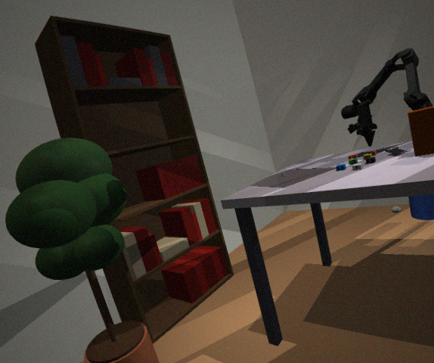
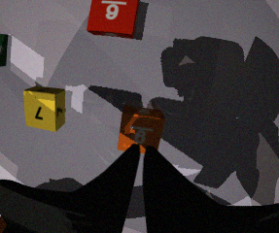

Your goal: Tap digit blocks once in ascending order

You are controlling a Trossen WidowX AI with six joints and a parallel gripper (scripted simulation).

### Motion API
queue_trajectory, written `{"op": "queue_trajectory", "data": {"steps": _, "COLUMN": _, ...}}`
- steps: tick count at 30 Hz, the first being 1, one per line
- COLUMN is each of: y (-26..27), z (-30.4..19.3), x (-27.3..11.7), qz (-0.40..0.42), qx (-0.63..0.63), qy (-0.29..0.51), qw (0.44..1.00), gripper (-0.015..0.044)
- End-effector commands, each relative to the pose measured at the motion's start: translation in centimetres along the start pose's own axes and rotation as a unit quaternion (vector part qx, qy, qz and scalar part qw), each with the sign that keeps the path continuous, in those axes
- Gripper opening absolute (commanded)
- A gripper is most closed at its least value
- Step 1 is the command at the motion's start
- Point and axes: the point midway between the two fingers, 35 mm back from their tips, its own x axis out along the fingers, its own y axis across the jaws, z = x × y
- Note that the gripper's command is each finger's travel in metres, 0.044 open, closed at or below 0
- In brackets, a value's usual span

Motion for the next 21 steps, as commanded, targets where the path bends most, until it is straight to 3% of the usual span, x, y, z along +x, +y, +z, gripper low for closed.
{"op": "queue_trajectory", "data": {"steps": 1, "y": 0.2, "z": -0.3, "x": 0.8, "qz": 0.002, "qx": -0.005, "qy": 0.005, "qw": 1.000, "gripper": 0.0020}}
{"op": "queue_trajectory", "data": {"steps": 21, "y": 0.2, "z": -0.4, "x": 3.1, "qz": 0.001, "qx": -0.005, "qy": 0.005, "qw": 1.000, "gripper": 0.0020}}
